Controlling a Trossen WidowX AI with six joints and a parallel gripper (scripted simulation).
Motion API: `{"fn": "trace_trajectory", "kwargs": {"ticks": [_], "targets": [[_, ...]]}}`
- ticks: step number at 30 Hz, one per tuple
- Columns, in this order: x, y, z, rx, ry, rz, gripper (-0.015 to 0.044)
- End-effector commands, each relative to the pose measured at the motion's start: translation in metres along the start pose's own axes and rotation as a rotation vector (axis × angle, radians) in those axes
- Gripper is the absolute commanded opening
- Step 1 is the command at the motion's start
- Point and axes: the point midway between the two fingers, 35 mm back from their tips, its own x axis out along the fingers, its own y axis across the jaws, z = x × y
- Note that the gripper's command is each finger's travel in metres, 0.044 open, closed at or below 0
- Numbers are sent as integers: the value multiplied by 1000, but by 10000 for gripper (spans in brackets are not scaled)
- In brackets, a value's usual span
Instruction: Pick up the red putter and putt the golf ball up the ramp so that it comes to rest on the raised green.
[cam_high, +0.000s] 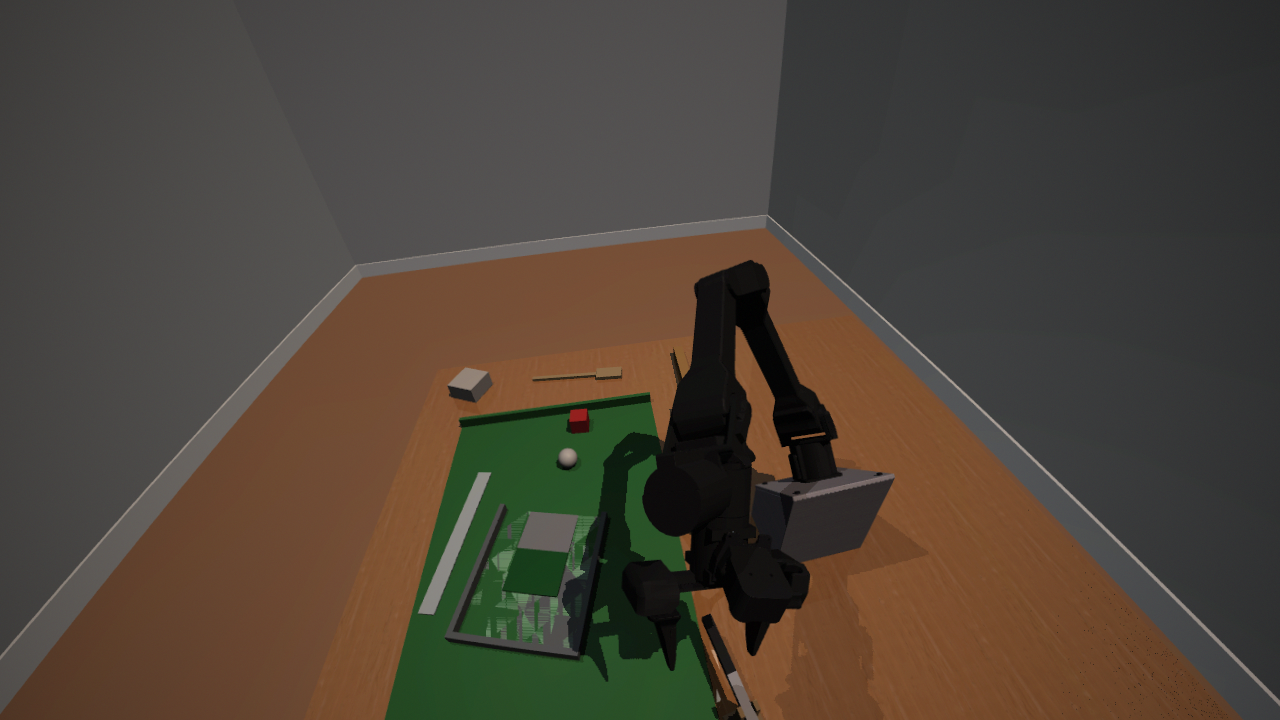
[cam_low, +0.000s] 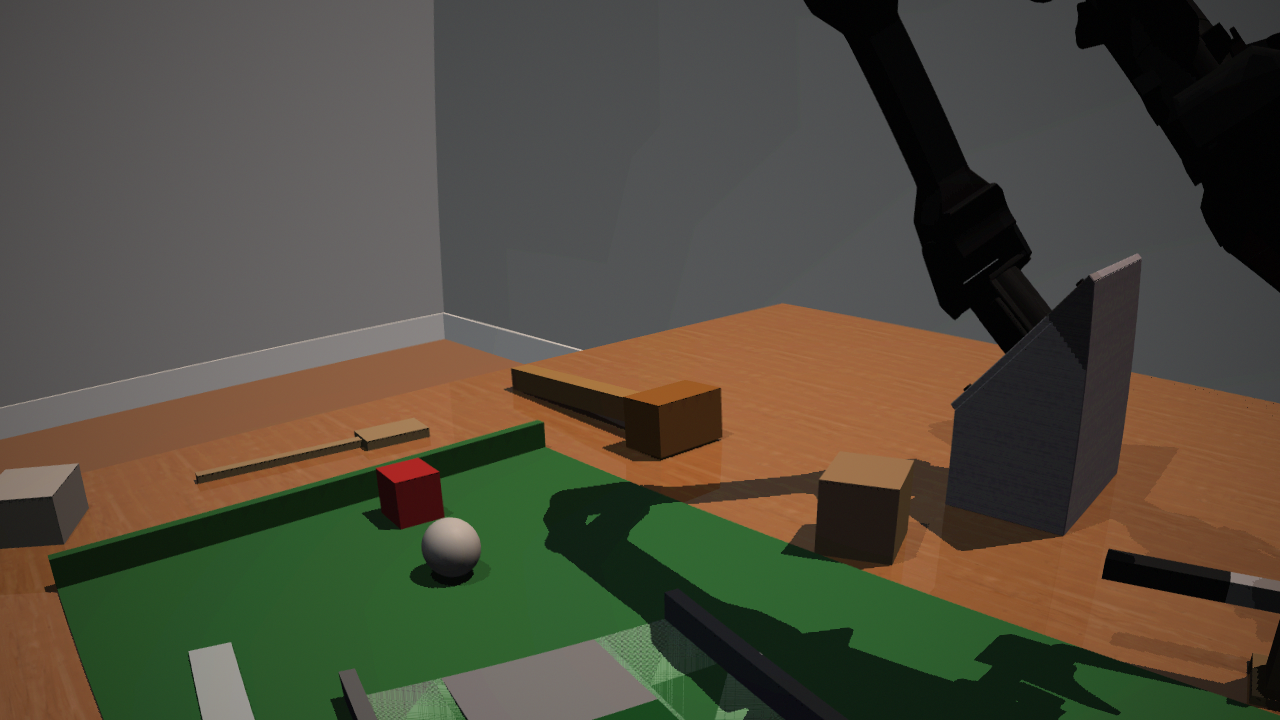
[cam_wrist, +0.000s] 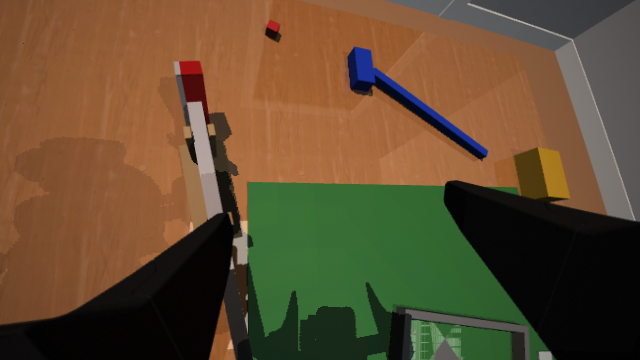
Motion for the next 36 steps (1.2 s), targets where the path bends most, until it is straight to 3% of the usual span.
{"fn": "trace_trajectory", "kwargs": {"ticks": [1,7,36], "targets": [[33,23,-46,18,158,124,440],[65,63,-112,31,372,323,440],[101,85,-150,31,381,330,440]]}}
